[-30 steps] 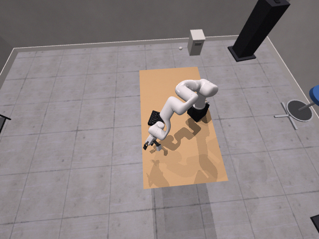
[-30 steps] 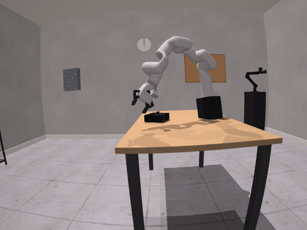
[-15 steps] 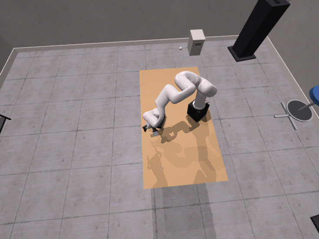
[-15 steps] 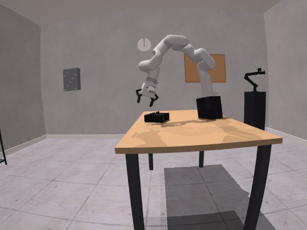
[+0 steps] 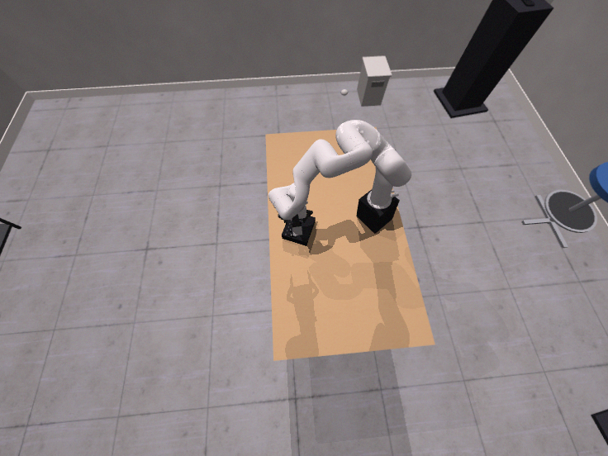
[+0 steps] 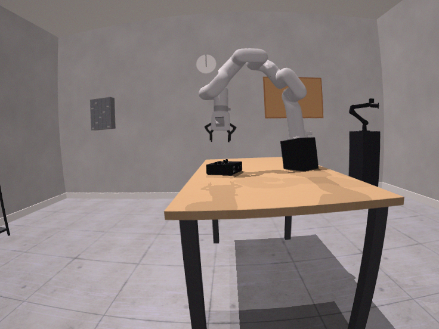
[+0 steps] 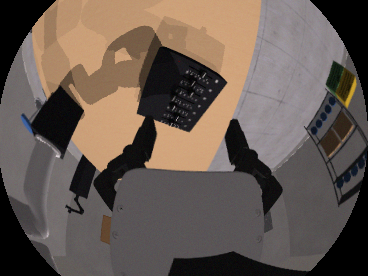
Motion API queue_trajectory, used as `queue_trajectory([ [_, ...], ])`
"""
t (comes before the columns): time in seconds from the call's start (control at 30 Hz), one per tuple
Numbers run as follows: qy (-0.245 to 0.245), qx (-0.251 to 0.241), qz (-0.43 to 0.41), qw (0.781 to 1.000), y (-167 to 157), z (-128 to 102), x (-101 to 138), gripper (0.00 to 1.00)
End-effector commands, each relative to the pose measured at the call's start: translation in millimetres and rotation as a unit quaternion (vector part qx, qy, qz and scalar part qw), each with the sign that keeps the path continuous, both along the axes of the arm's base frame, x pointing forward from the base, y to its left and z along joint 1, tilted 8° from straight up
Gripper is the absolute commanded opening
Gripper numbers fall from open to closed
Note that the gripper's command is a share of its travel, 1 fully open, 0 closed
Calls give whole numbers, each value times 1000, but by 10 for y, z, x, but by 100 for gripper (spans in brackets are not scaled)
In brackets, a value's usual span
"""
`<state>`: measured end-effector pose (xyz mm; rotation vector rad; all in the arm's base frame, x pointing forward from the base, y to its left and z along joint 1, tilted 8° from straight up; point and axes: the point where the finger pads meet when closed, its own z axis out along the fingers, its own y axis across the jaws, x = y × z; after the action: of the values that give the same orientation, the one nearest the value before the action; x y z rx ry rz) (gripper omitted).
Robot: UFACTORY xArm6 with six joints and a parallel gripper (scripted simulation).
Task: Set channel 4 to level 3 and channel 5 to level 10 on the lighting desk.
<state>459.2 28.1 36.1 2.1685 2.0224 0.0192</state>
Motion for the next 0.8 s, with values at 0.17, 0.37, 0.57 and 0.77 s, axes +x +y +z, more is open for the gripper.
queue_trajectory([
  [0.17, 28, -1, -37, 999, -220, 150, -235, 100],
  [0.37, 28, -1, -37, 999, -220, 150, -235, 100],
  [0.57, 30, -1, -30, 999, -224, 145, -216, 100],
  [0.77, 44, -2, 10, 999, -248, 118, -115, 100],
])
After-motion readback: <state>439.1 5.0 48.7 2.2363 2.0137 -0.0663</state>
